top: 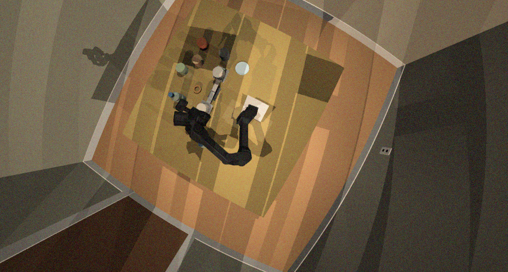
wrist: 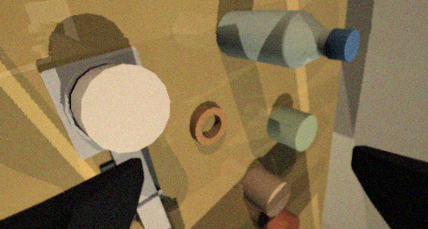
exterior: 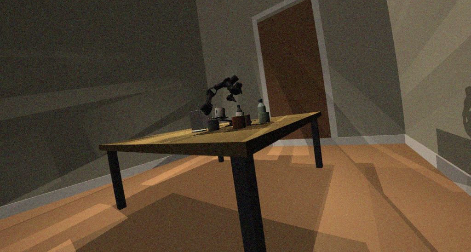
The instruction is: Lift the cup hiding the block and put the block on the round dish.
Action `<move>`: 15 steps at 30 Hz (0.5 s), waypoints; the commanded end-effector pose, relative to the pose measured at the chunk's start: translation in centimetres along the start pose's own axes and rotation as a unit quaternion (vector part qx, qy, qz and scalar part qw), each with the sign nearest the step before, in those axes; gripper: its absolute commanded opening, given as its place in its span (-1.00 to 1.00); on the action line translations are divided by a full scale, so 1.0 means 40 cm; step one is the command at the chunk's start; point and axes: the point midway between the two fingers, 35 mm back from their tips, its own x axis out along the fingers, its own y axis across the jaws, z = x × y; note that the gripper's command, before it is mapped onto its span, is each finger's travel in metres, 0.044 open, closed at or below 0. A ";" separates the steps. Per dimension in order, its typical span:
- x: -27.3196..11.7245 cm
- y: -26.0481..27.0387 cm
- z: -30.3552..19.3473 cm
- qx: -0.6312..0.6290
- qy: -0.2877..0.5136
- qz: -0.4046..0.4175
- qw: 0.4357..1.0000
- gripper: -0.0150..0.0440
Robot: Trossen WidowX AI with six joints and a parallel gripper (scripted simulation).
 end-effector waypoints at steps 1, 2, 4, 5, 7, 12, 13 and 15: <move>0.004 0.007 -0.053 0.054 0.009 0.015 0.998 1.00; 0.004 0.009 -0.067 0.068 0.011 0.018 0.997 1.00; 0.004 0.012 -0.094 0.097 0.014 0.024 0.995 1.00; 0.003 0.014 -0.107 0.112 0.015 0.027 0.993 1.00; 0.001 0.019 -0.133 0.142 0.017 0.032 0.989 1.00; -0.006 0.032 -0.194 0.217 0.019 0.043 0.975 1.00; -0.008 0.035 -0.205 0.232 0.018 0.044 0.972 1.00; -0.012 0.041 -0.227 0.262 0.017 0.047 0.964 1.00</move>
